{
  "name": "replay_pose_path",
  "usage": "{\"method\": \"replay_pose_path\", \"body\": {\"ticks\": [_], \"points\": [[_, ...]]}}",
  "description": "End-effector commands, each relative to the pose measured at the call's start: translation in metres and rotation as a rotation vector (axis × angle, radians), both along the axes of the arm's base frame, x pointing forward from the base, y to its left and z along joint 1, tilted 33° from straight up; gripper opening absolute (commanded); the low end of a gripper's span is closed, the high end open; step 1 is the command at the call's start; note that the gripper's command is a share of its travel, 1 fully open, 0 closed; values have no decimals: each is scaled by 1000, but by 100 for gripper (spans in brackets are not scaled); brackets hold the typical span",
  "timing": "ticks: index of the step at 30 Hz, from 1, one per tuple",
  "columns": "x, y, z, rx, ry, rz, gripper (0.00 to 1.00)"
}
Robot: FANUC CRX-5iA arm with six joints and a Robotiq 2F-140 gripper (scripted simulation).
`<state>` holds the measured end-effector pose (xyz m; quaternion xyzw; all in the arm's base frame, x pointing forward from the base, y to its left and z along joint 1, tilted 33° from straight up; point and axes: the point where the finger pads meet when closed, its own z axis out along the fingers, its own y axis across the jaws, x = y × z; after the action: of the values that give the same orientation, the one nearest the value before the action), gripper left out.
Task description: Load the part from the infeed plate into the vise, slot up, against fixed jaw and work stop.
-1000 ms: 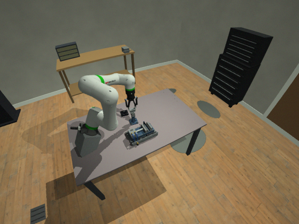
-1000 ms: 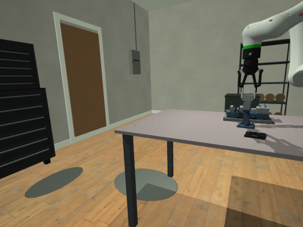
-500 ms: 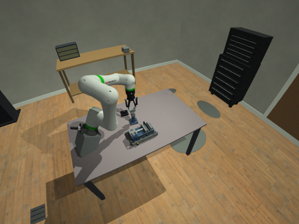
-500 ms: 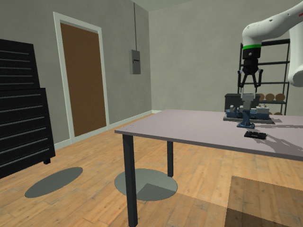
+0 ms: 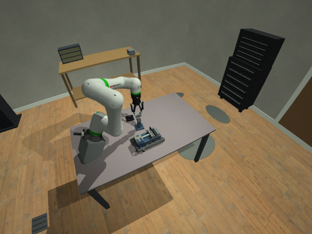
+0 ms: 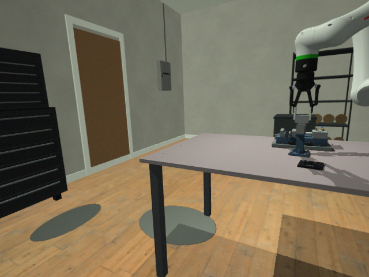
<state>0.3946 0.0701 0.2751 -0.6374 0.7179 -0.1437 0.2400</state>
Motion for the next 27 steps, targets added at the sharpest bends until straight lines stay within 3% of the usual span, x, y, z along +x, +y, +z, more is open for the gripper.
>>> {"method": "replay_pose_path", "body": {"ticks": [1,27], "points": [[0,0,0,0,0,0,0],[0,1,0,-19,4,-12,0]]}}
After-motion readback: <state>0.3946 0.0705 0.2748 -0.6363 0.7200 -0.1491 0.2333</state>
